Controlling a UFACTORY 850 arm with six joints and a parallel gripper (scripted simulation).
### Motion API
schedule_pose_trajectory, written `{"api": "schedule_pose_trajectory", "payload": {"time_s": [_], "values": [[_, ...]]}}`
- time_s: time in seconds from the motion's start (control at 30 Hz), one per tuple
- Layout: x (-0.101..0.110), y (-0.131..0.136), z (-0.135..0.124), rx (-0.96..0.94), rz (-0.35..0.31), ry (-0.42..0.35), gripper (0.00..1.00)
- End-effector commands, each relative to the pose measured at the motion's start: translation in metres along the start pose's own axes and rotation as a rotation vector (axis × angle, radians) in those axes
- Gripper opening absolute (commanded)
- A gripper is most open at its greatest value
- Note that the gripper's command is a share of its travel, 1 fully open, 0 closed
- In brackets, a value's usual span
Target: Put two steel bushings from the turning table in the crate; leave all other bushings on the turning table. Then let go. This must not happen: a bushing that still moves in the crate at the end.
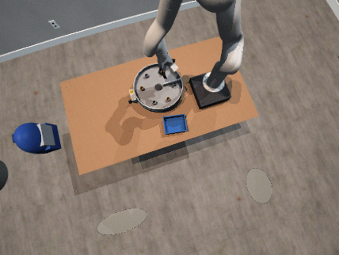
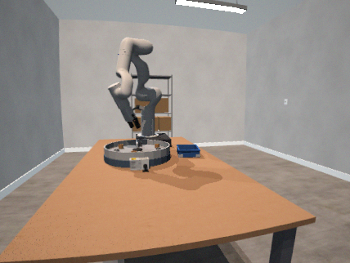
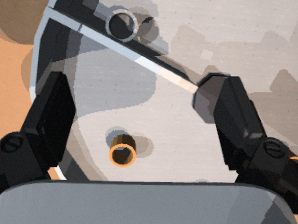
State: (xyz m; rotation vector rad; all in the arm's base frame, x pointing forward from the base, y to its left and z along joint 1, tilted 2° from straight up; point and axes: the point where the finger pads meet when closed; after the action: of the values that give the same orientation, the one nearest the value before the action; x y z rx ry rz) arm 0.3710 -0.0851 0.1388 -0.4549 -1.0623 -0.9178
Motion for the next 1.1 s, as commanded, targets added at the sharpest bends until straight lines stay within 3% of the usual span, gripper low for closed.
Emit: {"api": "schedule_pose_trajectory", "payload": {"time_s": [0.0,0.17,0.23,0.3,0.43,1.07], "values": [[-0.005,-0.005,0.017,0.051,0.092,-0.131,1.0],[-0.008,-0.007,0.033,0.142,0.139,-0.277,1.0],[-0.008,-0.007,0.033,0.142,0.139,-0.277,1.0],[-0.009,-0.004,0.044,0.215,0.147,-0.375,1.0],[-0.011,0.0,0.054,0.273,0.141,-0.443,1.0],[-0.011,0.001,0.058,0.296,0.135,-0.468,1.0]]}}
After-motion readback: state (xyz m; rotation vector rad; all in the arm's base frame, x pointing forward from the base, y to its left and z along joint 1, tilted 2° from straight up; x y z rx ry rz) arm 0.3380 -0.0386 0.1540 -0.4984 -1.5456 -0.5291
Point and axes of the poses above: the point where the finger pads meet when closed, its own x axis back along the fingers, its own y axis across the jaws, z = x × y, and after that the axes turned 2 degrees about x, right-handed
